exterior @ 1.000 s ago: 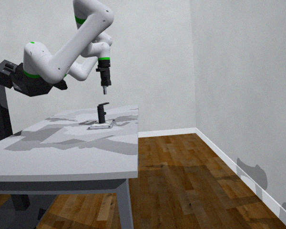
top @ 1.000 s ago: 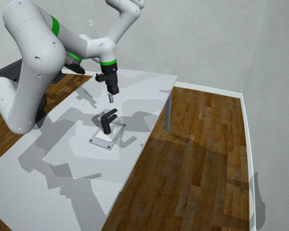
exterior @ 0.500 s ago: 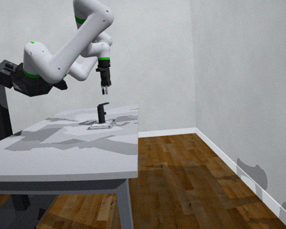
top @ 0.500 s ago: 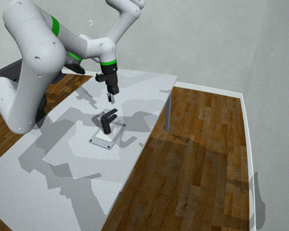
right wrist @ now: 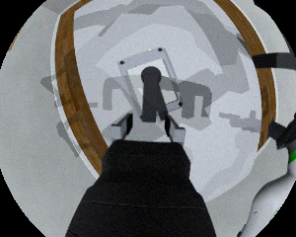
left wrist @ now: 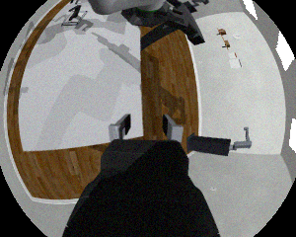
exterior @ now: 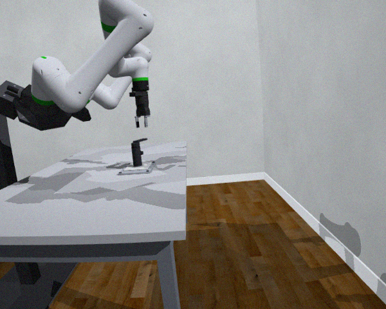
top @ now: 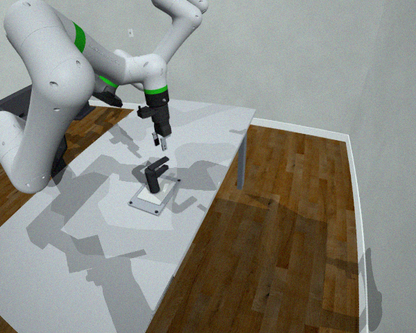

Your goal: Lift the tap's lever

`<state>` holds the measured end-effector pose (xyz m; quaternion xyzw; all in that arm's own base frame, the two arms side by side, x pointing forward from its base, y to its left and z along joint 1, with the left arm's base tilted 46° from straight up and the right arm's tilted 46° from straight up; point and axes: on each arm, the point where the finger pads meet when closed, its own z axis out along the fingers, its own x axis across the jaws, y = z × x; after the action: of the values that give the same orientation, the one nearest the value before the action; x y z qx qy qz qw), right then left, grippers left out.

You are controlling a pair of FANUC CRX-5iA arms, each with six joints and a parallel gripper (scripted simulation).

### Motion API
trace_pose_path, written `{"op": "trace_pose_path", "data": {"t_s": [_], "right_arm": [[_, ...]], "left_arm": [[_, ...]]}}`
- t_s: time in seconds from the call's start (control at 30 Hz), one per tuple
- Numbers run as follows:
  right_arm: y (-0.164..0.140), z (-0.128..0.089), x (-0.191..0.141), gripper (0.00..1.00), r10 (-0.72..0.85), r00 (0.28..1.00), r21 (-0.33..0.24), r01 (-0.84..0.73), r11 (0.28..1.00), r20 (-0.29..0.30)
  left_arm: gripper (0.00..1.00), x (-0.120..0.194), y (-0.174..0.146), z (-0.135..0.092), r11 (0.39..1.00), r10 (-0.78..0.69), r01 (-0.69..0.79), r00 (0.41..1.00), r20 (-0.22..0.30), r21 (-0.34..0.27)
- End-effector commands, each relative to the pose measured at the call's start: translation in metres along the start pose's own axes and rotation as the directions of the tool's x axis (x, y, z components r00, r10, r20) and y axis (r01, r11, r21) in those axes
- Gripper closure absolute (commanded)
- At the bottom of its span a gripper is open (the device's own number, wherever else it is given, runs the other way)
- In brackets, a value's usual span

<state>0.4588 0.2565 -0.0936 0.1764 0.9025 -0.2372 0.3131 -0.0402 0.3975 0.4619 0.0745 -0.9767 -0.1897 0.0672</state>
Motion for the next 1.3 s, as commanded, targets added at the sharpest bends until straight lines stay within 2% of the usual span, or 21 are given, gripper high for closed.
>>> {"op": "trace_pose_path", "data": {"t_s": [0.0, 0.5, 1.27], "right_arm": [[0.001, -0.001, 0.000, 0.00, 0.000, 1.000, -0.002, 0.000, 1.000, 0.000], [0.001, 0.005, 0.000, 0.00, 0.000, 1.000, -0.002, 0.000, 1.000, 0.001], [0.001, 0.038, 0.000, 0.00, 0.000, 1.000, -0.002, 0.000, 1.000, 0.001]], "left_arm": [[0.00, 0.000, 0.000, -0.001, 1.000, -0.001, 0.001, 1.000, 0.000, -0.002], [0.00, 0.000, 0.000, -0.001, 1.000, -0.001, 0.001, 1.000, 0.000, -0.002], [0.00, 0.000, 0.000, -0.001, 1.000, -0.001, 0.001, 1.000, 0.000, -0.002]]}}
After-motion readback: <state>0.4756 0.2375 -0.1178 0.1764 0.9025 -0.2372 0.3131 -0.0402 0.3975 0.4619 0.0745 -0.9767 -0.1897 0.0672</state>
